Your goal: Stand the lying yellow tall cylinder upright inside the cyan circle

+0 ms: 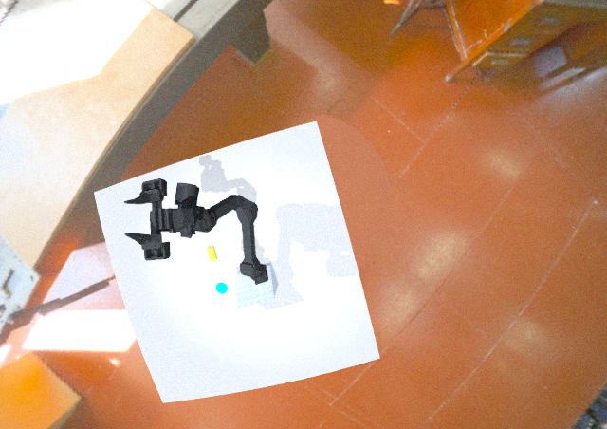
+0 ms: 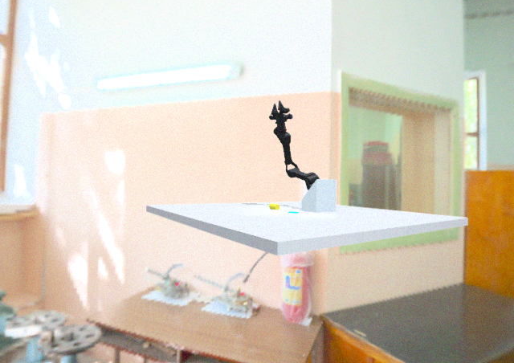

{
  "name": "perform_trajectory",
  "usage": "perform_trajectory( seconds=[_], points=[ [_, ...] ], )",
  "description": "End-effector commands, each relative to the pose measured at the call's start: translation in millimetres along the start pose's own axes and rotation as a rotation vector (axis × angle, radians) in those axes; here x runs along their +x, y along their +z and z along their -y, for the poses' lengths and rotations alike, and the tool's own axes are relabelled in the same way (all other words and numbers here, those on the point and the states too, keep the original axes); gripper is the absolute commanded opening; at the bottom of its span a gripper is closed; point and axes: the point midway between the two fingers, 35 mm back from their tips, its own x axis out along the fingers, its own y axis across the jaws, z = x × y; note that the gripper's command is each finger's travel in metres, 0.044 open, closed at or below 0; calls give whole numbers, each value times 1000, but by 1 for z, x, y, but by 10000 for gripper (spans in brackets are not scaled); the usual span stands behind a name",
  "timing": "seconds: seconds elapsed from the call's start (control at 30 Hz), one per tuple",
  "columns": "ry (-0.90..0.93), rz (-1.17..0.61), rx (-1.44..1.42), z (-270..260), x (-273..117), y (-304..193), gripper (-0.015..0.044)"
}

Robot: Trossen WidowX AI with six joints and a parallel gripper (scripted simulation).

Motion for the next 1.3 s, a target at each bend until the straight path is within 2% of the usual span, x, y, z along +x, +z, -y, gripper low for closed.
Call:
perform_trajectory(
  seconds=[0.0, 0.27, 0.53, 0.9, 1.27],
  points=[
    [140, -123, 3, -46, 0, -31, 309],
    [410, -391, -14, -127, -25, -98, 309],
    [667, -677, -46, -191, -80, -163, 309],
    [1010, -1079, -105, -242, -191, -232, 309],
    [1357, -1470, -173, -249, -317, -262, 309]
  ],
)
